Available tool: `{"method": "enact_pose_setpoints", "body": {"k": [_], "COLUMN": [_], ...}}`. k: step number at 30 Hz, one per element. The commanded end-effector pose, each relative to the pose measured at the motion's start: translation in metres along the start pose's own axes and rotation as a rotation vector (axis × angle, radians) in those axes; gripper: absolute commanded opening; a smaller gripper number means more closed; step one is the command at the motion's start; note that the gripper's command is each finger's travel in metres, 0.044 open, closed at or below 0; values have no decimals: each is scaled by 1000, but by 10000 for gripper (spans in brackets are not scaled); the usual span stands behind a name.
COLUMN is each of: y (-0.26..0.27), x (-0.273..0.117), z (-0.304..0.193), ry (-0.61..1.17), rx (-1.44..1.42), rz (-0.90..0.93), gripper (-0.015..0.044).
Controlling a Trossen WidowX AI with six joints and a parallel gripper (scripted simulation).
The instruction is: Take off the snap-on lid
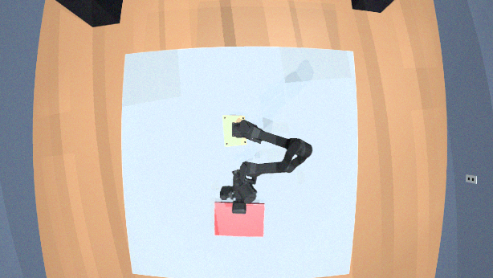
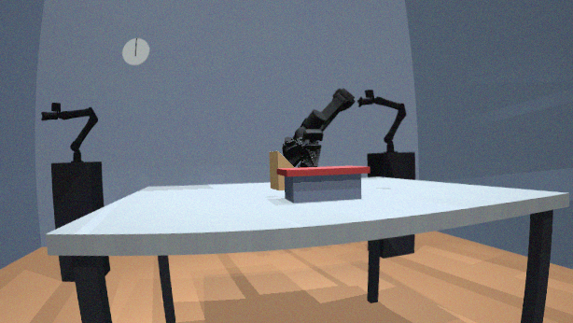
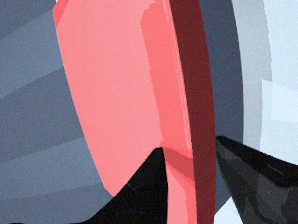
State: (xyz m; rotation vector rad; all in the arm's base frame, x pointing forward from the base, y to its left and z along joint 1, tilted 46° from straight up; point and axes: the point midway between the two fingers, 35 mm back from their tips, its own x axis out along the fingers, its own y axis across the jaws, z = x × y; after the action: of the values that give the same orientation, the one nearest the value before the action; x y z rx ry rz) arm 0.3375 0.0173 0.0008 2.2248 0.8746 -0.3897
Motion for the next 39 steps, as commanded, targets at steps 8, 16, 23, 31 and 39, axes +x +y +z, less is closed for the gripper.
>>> {"method": "enact_pose_setpoints", "body": {"k": [8, 16, 23, 31, 39], "y": [2, 3, 4, 5, 7], "x": [-2, -4, -5, -6, -7], "z": [0, 0, 0, 0, 0], "ry": [1, 1, 1, 1, 1], "rx": [-2, -2, -2, -2, -2], "rz": [1, 1, 1, 1, 1], "gripper": [0, 0, 0, 0, 0]}}
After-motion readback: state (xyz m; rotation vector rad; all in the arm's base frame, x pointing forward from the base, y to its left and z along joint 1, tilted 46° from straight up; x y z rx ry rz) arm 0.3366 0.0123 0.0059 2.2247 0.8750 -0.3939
